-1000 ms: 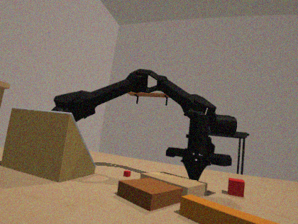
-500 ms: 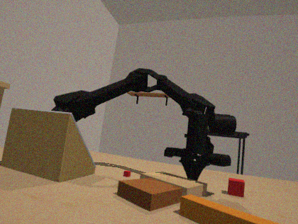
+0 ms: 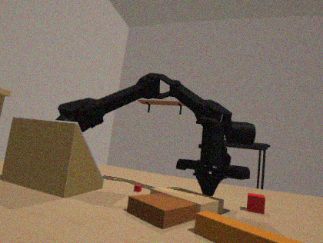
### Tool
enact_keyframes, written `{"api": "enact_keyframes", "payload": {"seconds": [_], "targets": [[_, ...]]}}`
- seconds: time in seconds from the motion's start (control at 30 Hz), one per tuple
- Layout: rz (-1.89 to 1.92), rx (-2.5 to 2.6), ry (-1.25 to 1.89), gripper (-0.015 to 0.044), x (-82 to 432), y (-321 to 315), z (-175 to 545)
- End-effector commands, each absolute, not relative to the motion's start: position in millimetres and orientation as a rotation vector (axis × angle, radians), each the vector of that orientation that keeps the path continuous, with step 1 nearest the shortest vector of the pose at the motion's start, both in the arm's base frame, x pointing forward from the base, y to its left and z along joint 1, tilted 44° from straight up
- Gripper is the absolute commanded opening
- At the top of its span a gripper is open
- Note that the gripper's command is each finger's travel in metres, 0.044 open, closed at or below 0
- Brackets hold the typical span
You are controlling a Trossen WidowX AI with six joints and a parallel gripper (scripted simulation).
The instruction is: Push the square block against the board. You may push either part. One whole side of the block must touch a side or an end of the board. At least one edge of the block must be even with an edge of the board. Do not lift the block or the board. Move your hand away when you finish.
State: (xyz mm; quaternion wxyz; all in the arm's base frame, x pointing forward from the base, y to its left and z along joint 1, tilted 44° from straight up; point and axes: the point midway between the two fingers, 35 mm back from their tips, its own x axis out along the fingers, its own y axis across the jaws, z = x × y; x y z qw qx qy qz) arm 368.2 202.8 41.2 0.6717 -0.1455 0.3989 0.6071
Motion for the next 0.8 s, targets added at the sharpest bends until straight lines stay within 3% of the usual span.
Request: {"api": "enact_keyframes", "payload": {"seconds": [0.0,0.77], "targets": [[1.368,-0.33,0.919,0.0,362.1,198.6,33.5],[1.368,-0.331,0.919,0.0,366.1,202.0,36.5]]}}
